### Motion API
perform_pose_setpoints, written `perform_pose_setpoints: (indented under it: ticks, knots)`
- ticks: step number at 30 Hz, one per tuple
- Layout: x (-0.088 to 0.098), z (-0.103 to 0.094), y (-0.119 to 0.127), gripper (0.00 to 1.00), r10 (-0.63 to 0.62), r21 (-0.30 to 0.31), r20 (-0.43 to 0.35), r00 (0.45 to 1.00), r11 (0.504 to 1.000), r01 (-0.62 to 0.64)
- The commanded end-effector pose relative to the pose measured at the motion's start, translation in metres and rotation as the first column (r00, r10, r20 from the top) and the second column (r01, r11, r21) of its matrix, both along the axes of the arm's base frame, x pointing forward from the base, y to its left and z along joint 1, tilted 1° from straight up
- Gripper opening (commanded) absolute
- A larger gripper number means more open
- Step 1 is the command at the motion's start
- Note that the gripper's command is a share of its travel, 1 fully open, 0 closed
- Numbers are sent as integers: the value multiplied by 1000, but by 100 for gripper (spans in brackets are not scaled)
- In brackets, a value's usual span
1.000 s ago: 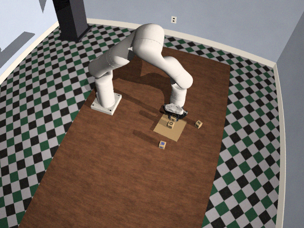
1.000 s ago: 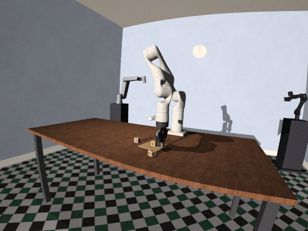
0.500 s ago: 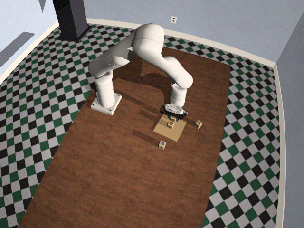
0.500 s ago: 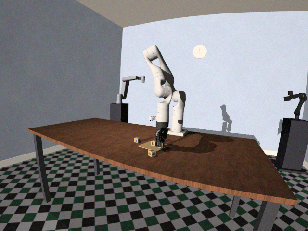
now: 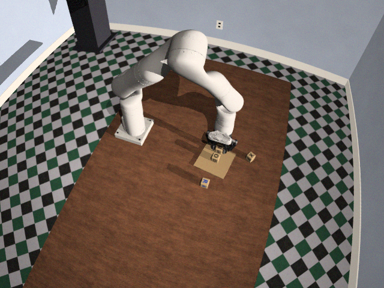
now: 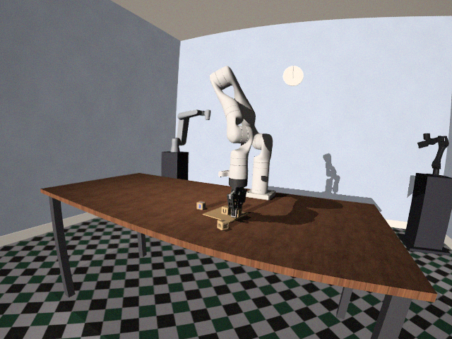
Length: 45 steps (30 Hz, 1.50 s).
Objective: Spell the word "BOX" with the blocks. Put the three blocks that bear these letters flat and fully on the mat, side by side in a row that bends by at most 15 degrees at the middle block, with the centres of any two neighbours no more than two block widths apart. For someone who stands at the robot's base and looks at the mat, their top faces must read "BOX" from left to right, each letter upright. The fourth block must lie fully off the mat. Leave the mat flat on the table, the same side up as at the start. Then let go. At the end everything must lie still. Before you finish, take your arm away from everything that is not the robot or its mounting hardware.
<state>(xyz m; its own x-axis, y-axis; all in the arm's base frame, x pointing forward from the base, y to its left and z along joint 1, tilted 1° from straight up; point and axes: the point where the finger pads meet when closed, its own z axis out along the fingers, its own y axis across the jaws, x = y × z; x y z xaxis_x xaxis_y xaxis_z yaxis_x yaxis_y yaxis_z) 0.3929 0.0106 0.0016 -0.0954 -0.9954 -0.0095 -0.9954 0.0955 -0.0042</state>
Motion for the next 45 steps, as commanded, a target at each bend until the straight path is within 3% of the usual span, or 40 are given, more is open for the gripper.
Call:
perform_pose_setpoints:
  ticks: [1, 10, 15, 17, 28, 36, 37, 45]
  knots:
    - [0, 1, 0, 46, 0, 0, 2, 1000, 1000, 0]
    - [0, 11, 0, 46, 0, 0, 2, 1000, 1000, 0]
    - [0, 33, 0, 46, 0, 0, 2, 1000, 1000, 0]
    - [0, 33, 0, 46, 0, 0, 2, 1000, 1000, 0]
    - [0, 85, -1, 46, 0, 0, 2, 1000, 1000, 0]
    - [0, 91, -1, 46, 0, 0, 2, 1000, 1000, 0]
    - [0, 91, -1, 100, 0, 0, 2, 1000, 1000, 0]
    - [0, 91, -1, 100, 0, 0, 2, 1000, 1000, 0]
